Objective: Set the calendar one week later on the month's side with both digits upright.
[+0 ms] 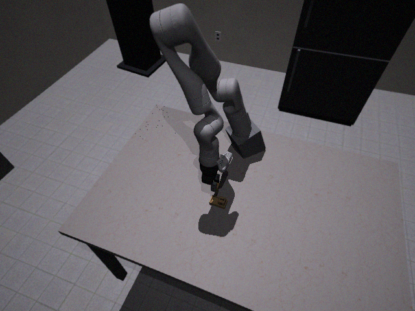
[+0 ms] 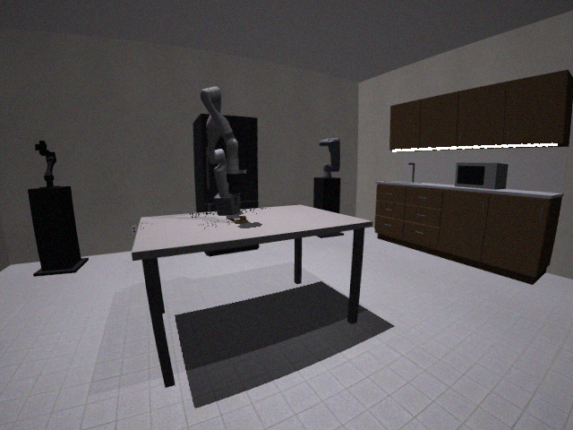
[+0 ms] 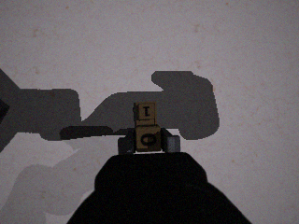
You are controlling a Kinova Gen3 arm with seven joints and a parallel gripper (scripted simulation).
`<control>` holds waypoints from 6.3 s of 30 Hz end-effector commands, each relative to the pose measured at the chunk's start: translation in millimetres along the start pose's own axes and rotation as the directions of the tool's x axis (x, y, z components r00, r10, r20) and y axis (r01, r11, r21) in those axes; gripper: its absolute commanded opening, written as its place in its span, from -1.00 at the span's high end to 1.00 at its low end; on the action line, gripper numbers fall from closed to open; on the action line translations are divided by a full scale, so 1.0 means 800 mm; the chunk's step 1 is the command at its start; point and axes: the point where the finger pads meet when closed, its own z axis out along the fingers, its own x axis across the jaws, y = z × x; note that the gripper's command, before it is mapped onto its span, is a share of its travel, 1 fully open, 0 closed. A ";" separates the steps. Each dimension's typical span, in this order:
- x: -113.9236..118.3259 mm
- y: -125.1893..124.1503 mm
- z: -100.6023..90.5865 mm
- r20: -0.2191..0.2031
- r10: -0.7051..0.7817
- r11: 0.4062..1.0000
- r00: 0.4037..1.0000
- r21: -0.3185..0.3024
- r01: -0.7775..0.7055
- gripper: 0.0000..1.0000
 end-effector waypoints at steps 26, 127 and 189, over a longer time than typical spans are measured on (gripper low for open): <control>0.006 -0.030 0.003 0.010 0.236 0.972 0.972 0.007 -0.236 -0.14; 0.001 -0.154 0.021 0.000 1.000 0.003 0.003 0.001 -1.000 -0.14; 0.000 -0.154 0.131 0.000 1.000 0.003 0.003 0.001 -1.000 -0.14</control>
